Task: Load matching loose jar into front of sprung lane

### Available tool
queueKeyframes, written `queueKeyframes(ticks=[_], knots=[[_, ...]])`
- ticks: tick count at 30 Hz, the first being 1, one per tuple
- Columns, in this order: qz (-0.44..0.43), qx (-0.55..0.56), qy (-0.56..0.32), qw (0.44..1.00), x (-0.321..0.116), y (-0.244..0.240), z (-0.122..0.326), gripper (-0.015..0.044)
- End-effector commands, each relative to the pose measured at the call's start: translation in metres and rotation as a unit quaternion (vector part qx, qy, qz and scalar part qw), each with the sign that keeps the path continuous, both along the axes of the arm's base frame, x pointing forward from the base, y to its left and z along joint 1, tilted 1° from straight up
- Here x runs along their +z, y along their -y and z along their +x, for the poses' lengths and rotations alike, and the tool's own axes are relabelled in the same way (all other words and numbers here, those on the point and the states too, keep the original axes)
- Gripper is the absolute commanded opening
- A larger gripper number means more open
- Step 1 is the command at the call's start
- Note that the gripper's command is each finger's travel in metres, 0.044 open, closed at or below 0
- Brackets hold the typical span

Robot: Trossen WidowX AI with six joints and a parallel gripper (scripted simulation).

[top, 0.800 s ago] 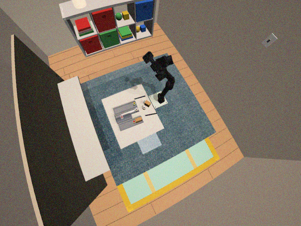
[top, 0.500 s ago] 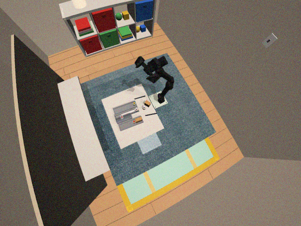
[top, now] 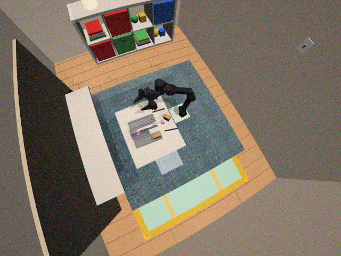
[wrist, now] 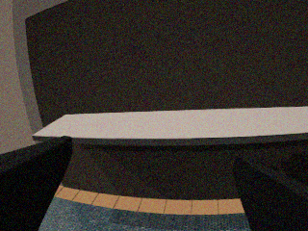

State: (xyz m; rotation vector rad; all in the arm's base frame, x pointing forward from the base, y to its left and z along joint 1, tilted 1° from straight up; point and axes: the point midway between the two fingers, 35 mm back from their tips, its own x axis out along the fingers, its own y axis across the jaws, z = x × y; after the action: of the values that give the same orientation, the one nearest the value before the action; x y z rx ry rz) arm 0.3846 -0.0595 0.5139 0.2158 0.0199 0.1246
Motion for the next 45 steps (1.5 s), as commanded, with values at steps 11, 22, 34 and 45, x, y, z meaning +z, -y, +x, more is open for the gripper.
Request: queueKeyframes(ticks=[11, 22, 34, 45], knots=[[0.005, -0.034, -0.397, 0.917, -0.242, -0.018, -0.014, 0.044], [-0.075, -0.014, -0.667, 0.741, -0.372, -0.042, -0.136, 0.044], [-0.09, -0.009, -0.698, 0.711, -0.398, -0.042, -0.152, 0.044], [-0.09, -0.009, -0.698, 0.711, -0.417, -0.041, -0.151, 0.044]])
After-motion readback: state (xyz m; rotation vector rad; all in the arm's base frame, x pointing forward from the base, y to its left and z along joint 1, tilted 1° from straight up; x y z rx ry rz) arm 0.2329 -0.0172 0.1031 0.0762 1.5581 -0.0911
